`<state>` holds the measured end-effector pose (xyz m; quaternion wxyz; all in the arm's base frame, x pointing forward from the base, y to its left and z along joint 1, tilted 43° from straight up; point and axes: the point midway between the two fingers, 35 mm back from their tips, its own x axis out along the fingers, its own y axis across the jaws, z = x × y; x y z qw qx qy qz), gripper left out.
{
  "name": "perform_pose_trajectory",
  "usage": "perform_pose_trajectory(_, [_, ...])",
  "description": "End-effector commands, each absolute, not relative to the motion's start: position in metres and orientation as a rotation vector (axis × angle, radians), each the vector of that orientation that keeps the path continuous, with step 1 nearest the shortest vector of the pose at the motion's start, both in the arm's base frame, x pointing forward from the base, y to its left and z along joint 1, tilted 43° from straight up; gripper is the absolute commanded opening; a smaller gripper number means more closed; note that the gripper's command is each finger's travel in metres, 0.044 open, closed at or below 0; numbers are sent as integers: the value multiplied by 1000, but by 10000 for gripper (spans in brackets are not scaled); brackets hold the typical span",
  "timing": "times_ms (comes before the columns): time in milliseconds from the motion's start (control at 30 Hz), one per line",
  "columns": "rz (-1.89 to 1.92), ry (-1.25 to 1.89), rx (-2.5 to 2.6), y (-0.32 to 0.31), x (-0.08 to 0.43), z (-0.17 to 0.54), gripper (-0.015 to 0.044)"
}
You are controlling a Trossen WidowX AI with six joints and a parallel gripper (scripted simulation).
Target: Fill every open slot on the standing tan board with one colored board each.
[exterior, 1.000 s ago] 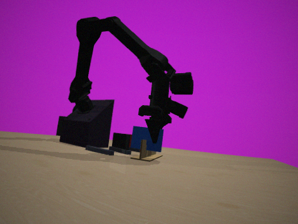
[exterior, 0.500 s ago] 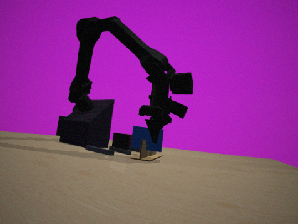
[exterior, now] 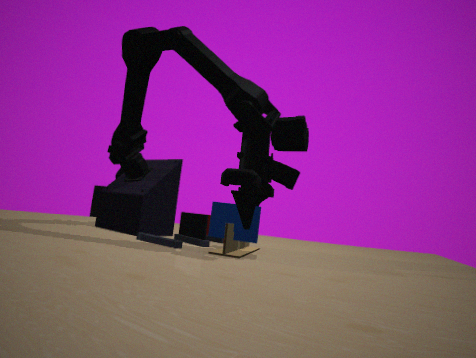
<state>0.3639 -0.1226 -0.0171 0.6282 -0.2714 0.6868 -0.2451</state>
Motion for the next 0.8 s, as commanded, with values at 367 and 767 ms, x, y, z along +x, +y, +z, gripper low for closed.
perform_pose_trajectory(367, [-562,1574,-622,-123,364,-17,157])
perform_pose_trajectory(767, [-551,1574,-622,-101,368,3,165])
